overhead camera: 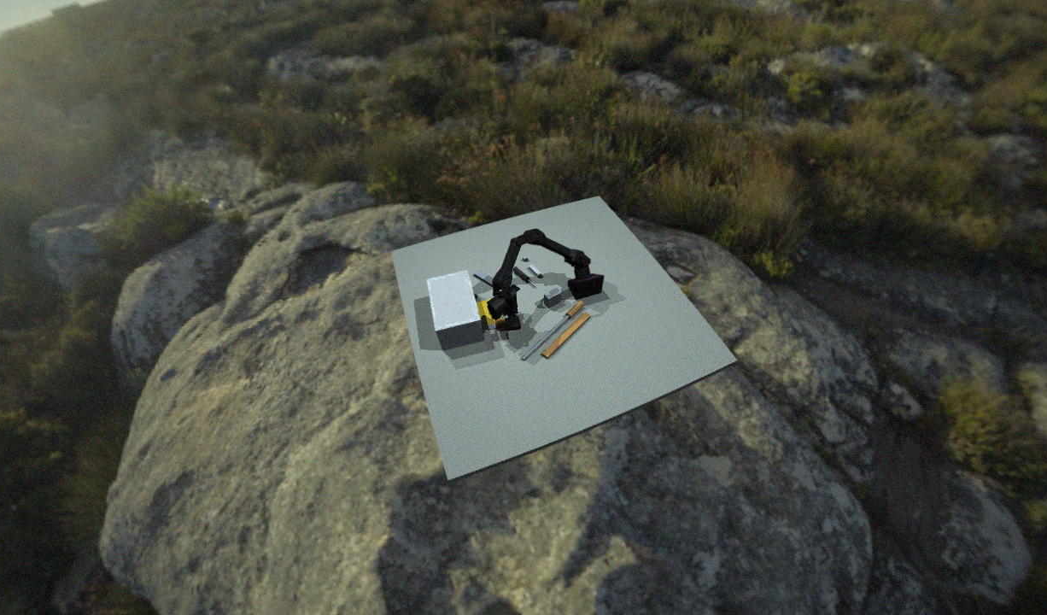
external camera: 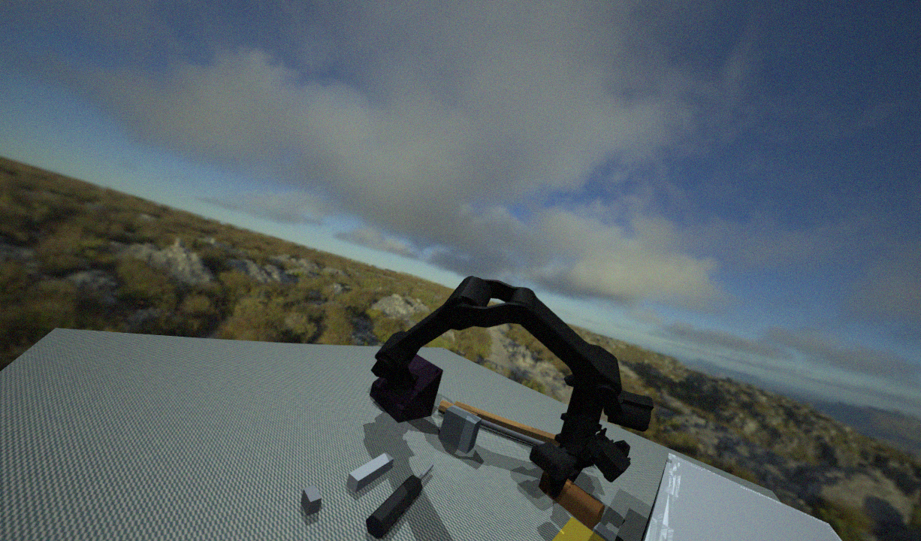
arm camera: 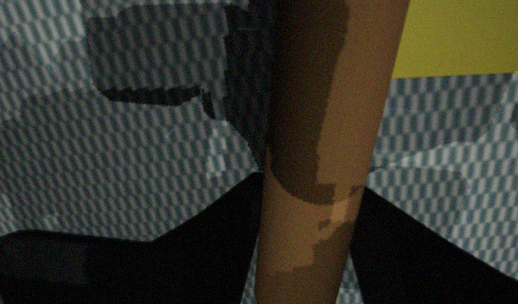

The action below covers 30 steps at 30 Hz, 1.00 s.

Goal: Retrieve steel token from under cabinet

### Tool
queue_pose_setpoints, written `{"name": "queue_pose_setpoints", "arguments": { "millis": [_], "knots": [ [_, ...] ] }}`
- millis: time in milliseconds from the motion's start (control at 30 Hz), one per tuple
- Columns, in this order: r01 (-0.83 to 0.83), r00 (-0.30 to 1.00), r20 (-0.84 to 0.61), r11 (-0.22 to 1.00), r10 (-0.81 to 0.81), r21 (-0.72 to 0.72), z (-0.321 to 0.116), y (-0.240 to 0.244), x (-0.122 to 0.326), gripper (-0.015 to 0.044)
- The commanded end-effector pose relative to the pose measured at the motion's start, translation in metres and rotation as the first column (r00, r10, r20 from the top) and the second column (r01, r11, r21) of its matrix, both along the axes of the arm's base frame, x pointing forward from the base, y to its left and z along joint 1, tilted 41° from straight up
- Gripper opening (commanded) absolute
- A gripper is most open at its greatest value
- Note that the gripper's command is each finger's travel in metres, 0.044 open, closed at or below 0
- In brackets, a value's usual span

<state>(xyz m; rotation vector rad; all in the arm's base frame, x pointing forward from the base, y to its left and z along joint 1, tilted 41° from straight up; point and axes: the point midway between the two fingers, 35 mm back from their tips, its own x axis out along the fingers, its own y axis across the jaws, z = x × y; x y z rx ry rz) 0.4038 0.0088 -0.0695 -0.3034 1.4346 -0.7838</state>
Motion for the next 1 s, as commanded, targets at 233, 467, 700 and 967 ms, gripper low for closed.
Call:
{"name": "queue_pose_setpoints", "arguments": {
  "millis": [233, 467, 700, 967],
  "knots": [
    [0.008, 1.0, 0.002, 1.0, -0.008, -0.001, 0.001, -0.003, -0.004, 0.0],
    [0.008, 1.0, 0.001, 1.0, -0.008, -0.001, 0.0, -0.001, -0.01, 0.0],
    [0.008, 1.0, 0.001, 1.0, -0.008, 0.0, -0.001, 0.001, -0.016, 0.0],
    [0.008, 1.0, 0.0, 1.0, -0.008, 0.0, -0.003, 0.003, -0.024, 0.0]
  ]
}}
